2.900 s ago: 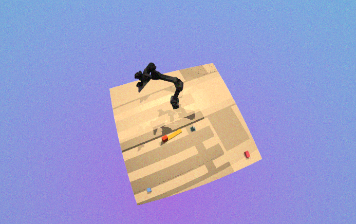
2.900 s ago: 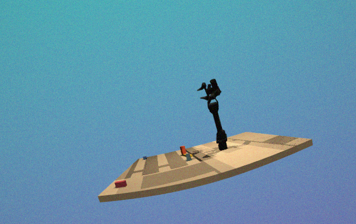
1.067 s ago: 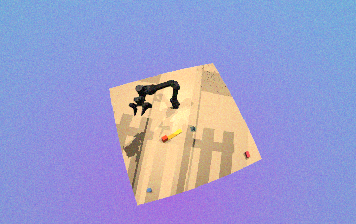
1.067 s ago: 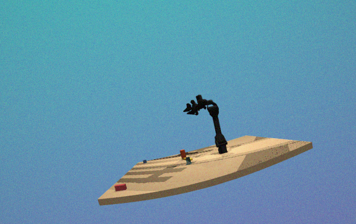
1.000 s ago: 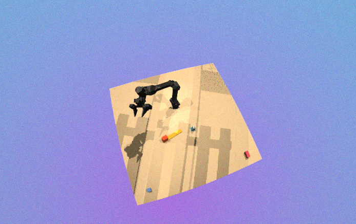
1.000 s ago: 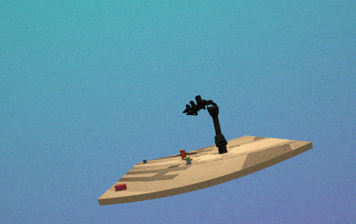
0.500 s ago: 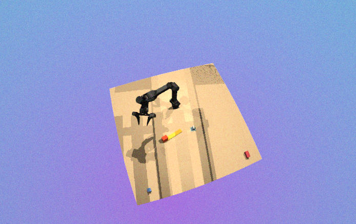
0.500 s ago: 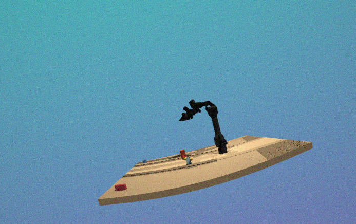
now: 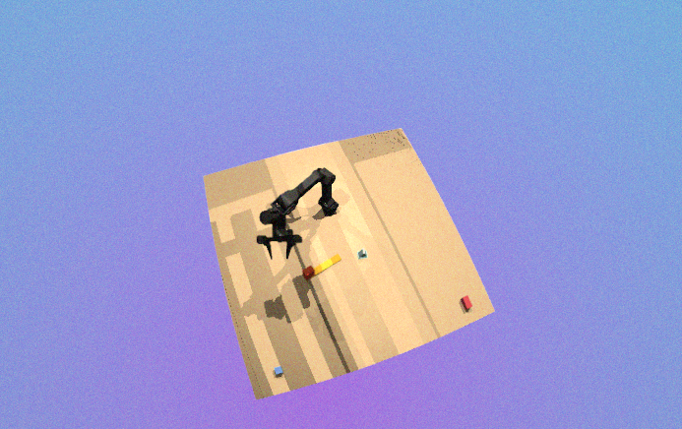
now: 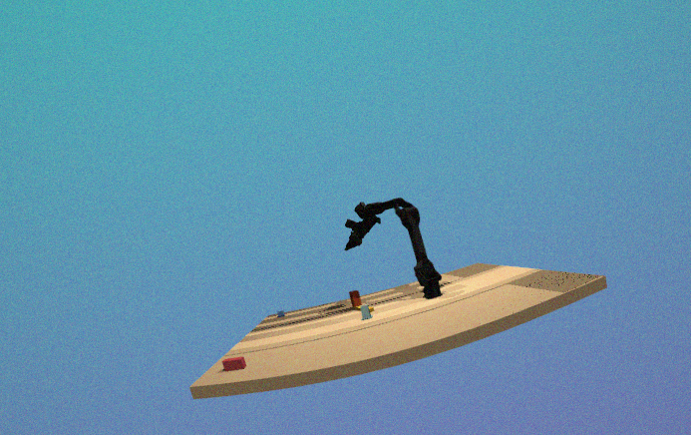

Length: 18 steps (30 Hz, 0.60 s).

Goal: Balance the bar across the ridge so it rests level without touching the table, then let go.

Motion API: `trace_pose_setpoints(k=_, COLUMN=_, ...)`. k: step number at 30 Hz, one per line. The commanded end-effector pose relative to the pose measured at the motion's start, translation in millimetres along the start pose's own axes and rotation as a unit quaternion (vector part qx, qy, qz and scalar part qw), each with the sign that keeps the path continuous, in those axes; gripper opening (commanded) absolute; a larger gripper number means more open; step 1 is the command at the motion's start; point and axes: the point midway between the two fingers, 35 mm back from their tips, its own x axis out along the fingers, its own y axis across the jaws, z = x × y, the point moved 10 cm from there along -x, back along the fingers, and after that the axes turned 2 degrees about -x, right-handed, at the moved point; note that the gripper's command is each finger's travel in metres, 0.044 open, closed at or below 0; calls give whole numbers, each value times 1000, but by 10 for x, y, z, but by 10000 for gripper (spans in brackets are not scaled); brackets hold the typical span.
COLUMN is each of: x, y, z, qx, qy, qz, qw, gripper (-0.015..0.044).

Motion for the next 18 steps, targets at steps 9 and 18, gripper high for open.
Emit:
trace_pose_setpoints(k=9, x=349, y=373, z=41, qx=-172, qy=83, qz=77, qw=979, gripper=315)
trace_pose_setpoints(k=18, x=541, y=682, z=70, qx=-306, qy=128, qz=150, qw=932, gripper=315)
